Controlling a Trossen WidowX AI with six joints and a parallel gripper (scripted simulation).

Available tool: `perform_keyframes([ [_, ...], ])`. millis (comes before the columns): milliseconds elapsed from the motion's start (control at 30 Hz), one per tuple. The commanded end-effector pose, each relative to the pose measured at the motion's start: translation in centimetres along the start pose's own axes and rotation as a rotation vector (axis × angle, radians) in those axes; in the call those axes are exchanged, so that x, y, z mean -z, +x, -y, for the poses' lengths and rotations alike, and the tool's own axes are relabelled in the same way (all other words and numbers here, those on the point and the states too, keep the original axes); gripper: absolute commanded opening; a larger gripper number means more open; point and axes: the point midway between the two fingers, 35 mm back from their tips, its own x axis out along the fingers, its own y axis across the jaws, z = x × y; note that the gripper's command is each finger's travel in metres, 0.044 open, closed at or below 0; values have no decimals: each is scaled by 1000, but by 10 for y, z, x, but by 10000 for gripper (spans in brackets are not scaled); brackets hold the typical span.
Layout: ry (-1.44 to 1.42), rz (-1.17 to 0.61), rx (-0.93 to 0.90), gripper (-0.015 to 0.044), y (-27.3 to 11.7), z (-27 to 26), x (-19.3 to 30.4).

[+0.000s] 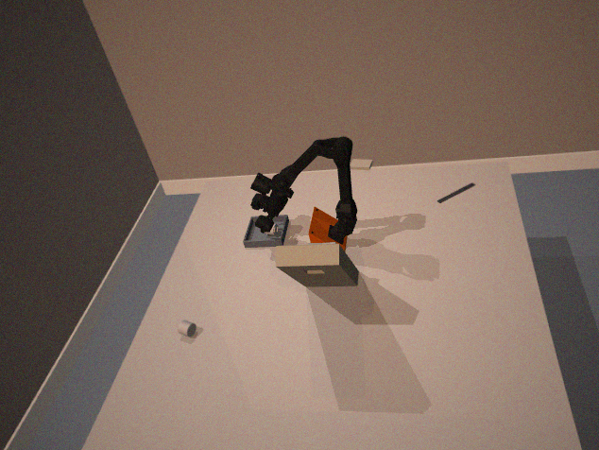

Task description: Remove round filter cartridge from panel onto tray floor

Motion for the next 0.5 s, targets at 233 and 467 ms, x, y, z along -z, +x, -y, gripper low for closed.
perform_keyframes([
  [233, 0, 0, -1, 440, -61, 0, -34],
  [467, -3, 10, 3, 440, -52, 0, -33],
])
